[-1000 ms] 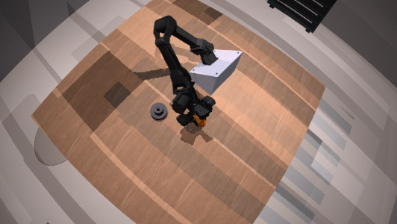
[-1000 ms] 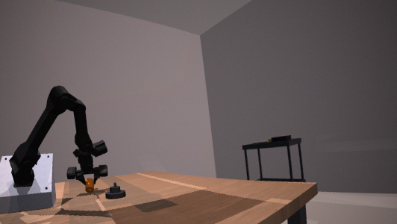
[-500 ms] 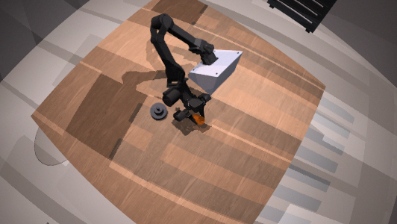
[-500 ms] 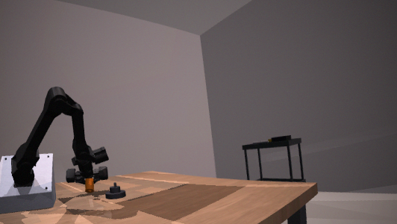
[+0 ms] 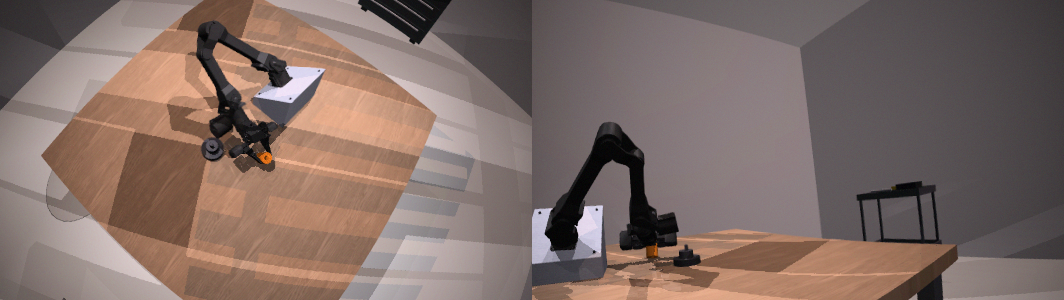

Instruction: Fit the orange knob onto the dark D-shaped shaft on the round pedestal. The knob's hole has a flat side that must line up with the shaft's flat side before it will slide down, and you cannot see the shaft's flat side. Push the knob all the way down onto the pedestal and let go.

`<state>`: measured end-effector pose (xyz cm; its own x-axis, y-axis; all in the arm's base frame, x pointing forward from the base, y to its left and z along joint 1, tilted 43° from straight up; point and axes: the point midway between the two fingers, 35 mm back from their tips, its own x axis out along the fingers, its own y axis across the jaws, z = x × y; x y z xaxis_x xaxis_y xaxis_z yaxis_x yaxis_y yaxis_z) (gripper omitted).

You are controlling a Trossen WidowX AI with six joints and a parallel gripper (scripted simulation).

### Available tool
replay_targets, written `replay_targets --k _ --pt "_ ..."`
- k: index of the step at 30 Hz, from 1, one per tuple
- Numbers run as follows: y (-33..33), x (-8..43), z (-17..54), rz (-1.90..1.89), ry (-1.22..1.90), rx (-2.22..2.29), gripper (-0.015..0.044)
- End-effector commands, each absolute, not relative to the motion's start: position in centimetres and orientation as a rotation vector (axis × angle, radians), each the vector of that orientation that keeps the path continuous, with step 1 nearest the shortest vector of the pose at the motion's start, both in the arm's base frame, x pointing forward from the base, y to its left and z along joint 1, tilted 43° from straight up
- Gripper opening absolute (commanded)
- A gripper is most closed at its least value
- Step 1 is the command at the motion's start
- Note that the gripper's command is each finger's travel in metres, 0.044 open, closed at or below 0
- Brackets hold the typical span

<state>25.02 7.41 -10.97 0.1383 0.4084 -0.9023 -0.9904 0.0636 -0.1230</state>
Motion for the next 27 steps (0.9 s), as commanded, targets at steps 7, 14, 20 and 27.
replay_targets --k 7,14,20,27 --pt "6.87 24.82 -10.67 1.277 0.777 -0.894 0.0180" --pt "6.51 24.75 -10.34 1.276 0.779 -0.896 0.0180" --pt "6.68 24.83 -10.48 1.276 0.777 -0.898 0.0260" --pt "6.68 24.83 -10.48 1.276 0.777 -0.898 0.0260"
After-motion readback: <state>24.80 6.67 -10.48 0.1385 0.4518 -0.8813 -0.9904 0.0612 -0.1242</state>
